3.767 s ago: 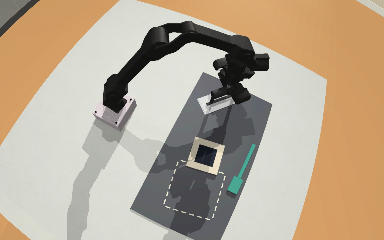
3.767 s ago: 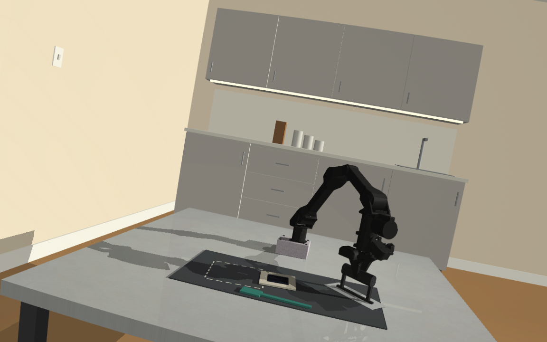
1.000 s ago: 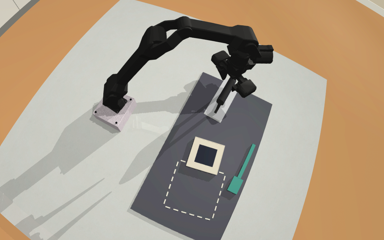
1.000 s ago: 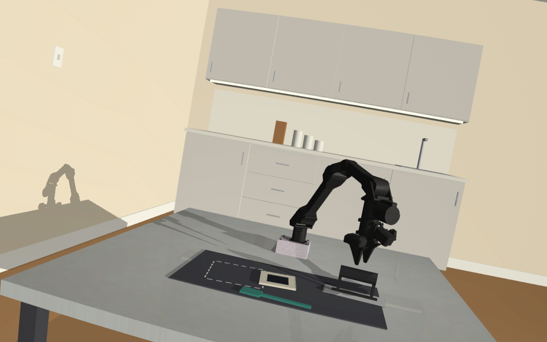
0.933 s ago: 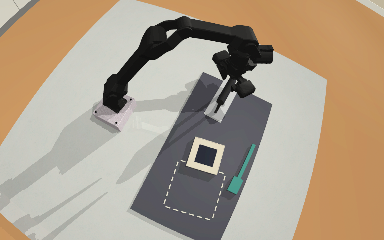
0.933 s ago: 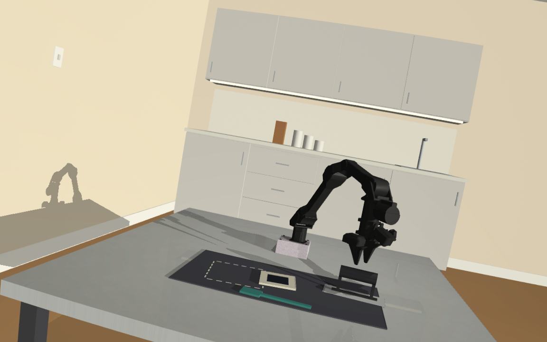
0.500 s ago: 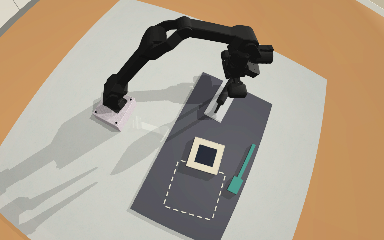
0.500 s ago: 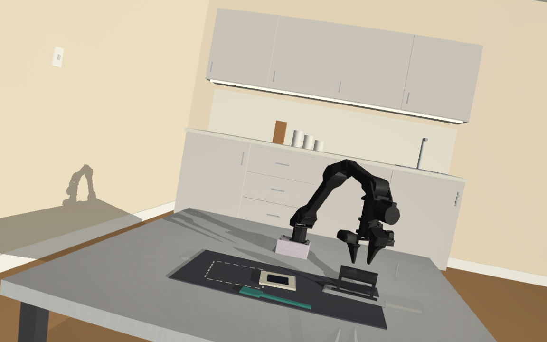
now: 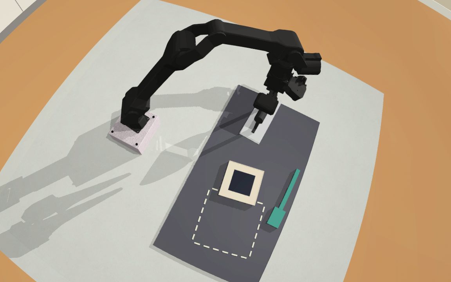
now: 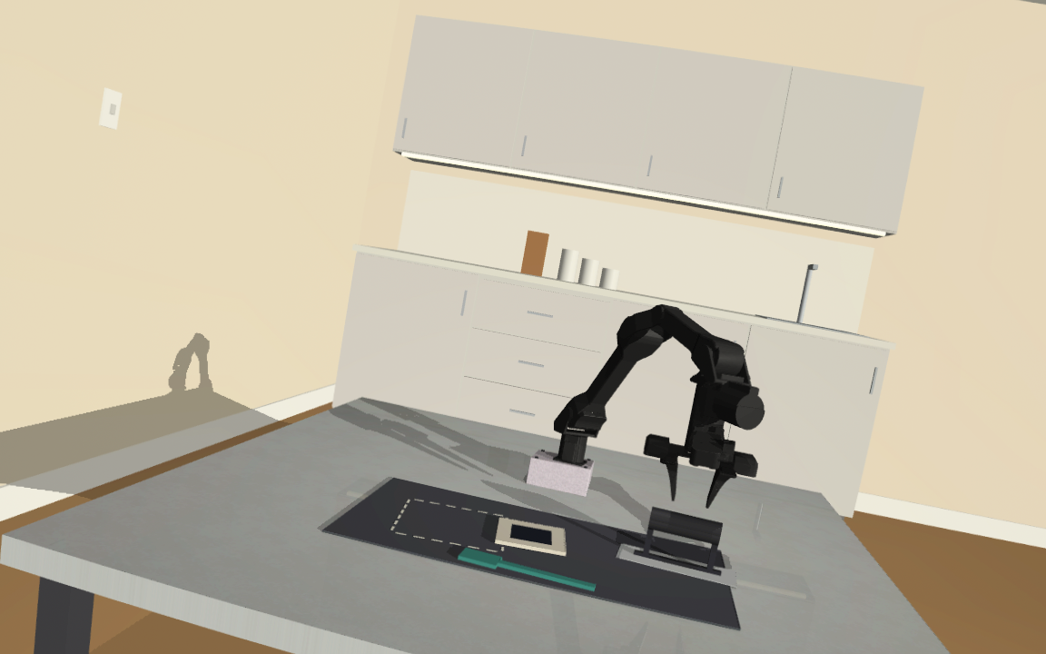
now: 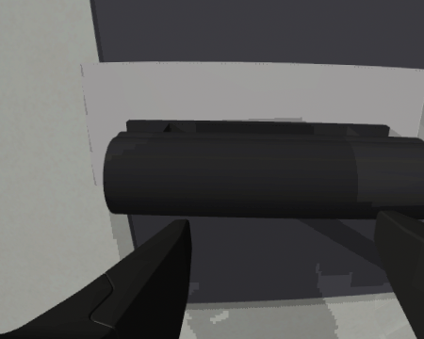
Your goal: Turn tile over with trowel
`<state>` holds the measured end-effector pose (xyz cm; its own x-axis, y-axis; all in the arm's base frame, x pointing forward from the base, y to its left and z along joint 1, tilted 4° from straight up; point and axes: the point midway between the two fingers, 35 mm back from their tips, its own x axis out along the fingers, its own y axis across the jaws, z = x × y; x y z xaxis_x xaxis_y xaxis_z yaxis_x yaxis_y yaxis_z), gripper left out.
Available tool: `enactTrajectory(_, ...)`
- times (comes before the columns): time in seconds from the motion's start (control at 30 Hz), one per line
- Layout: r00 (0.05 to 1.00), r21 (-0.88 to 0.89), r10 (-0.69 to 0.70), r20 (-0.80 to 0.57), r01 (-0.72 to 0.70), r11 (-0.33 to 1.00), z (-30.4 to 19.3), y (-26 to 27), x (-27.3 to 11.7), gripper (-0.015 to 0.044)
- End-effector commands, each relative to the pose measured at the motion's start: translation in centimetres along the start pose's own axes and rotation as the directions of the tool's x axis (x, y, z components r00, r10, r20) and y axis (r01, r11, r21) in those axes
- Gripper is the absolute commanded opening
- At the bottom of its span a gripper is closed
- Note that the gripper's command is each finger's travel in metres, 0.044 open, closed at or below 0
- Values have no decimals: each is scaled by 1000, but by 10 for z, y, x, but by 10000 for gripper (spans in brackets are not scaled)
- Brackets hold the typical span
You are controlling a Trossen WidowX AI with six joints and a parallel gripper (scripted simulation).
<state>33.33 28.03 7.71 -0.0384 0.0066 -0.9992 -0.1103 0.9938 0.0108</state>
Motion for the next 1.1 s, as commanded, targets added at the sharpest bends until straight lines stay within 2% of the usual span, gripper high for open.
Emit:
enactTrajectory(0.0,1000,164,-2,-1,2,987,0,0,0,270)
enactTrajectory(0.23,1000,396,-2,-1,2,918,0,-1,0,270)
enactTrajectory(0.5,1000,633,-2,-2,2,774,0,-1,0,270)
enactTrajectory(0.8,1000,840,-2,-1,2,543,1,-1,0,270)
enactTrajectory(1.07,1000,957,-2,-1,2,291,1,-1,1,270)
